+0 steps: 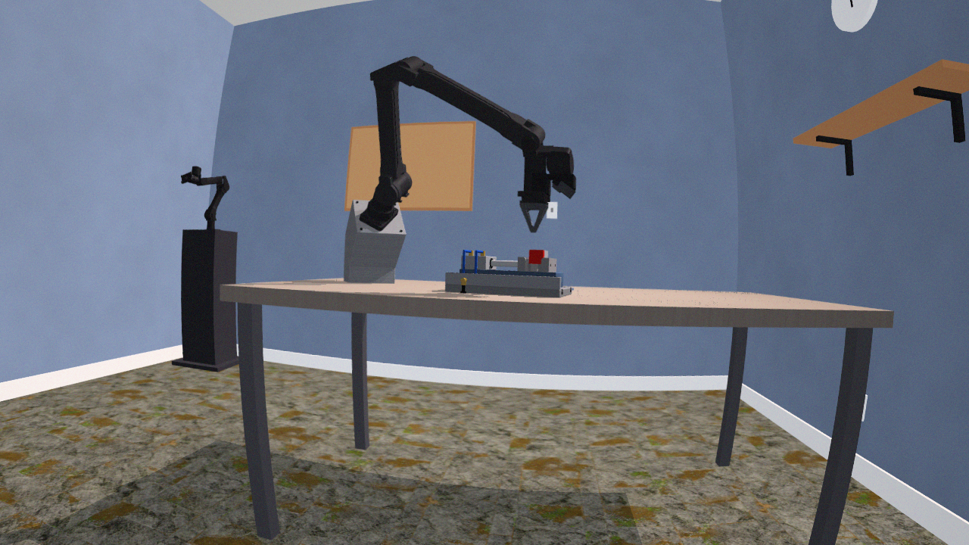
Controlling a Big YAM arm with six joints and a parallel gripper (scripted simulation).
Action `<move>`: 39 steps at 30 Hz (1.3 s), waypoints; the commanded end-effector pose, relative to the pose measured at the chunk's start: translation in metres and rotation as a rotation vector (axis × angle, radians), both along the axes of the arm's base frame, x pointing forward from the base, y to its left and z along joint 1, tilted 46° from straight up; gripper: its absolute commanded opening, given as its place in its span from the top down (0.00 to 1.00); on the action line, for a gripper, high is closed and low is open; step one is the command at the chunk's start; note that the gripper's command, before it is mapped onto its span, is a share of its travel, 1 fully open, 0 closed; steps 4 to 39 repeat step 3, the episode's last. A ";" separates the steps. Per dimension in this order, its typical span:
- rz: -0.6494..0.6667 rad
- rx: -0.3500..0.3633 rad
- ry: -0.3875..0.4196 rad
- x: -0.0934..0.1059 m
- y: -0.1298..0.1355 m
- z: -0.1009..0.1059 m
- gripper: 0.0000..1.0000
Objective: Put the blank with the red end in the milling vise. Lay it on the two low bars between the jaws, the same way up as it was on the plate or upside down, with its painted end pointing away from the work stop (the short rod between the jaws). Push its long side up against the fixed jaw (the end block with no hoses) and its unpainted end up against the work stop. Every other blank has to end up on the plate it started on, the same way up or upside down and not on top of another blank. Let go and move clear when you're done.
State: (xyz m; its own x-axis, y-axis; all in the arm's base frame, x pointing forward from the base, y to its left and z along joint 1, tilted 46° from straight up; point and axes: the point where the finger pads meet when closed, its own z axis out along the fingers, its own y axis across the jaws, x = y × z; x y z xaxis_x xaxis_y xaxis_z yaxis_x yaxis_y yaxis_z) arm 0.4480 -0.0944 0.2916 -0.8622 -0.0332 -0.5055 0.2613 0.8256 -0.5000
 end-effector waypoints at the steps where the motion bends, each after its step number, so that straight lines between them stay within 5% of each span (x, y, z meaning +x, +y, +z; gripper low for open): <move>1: 0.008 0.003 -0.049 0.011 0.009 0.025 1.00; 39: 0.008 0.003 -0.049 0.011 0.009 0.025 1.00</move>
